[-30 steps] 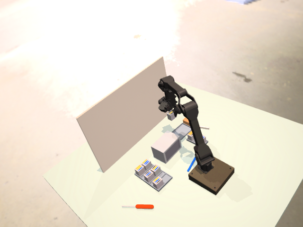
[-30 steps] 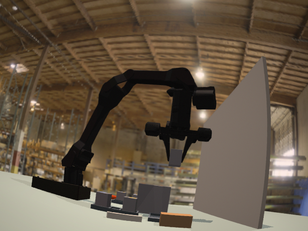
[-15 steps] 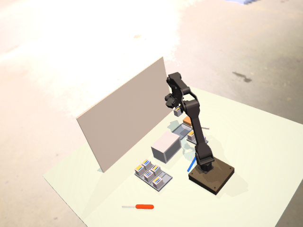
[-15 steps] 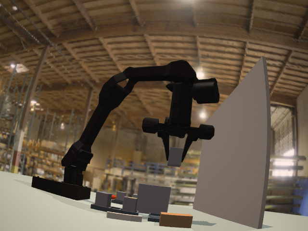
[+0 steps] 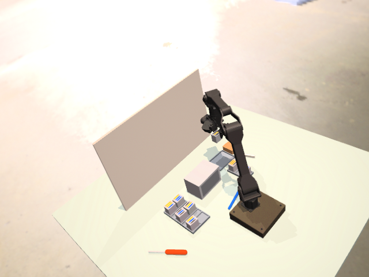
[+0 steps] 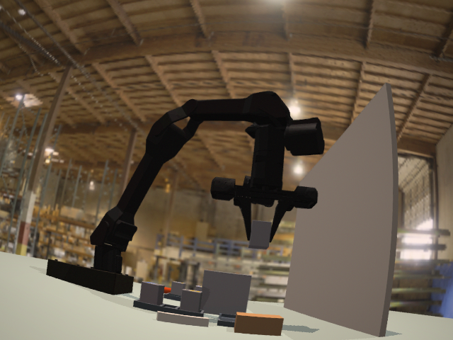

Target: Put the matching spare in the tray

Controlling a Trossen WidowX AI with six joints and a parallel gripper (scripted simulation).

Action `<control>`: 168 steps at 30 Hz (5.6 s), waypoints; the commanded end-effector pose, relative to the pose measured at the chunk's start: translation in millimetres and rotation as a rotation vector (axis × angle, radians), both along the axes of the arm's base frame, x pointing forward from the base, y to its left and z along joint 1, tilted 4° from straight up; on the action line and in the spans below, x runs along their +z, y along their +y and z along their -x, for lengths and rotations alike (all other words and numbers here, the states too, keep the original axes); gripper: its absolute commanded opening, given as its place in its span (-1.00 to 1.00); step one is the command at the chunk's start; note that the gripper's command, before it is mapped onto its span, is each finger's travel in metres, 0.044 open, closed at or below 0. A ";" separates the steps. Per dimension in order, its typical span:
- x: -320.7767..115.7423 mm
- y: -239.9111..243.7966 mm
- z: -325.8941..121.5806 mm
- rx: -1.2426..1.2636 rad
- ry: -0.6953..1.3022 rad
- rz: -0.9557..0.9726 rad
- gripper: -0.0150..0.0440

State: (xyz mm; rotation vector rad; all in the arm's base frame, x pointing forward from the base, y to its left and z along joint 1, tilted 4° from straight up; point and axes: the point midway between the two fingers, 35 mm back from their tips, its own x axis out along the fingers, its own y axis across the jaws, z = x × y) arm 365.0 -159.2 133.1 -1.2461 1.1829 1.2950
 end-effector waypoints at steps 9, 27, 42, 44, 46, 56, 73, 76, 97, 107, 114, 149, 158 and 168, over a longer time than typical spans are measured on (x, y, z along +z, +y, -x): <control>-10.6 -0.8 -0.2 0.005 0.006 0.001 -0.49; -24.8 -1.6 -1.9 0.005 0.006 0.001 -0.49; -36.5 -2.1 -2.8 0.005 0.006 0.001 -0.49; -38.1 -2.1 -2.8 0.005 0.006 0.001 -0.49; -39.7 -2.2 -2.9 0.005 0.006 0.001 -0.49; -47.5 -2.3 -3.2 0.005 0.006 0.001 -0.49; -60.9 -2.4 -3.2 0.005 0.006 0.001 -0.49; -63.2 -2.4 -3.1 0.005 0.006 0.001 -0.49; -79.5 -2.1 -2.2 0.005 0.006 0.001 -0.49; -87.3 -1.8 -1.5 0.005 0.006 0.001 -0.49; -92.7 -1.6 -0.8 0.005 0.006 0.001 -0.49; -119.2 0.2 3.7 0.005 0.006 0.001 -0.49; -125.9 0.9 5.3 0.005 0.006 0.001 -0.49; -133.3 1.6 7.2 0.005 0.007 0.001 -0.49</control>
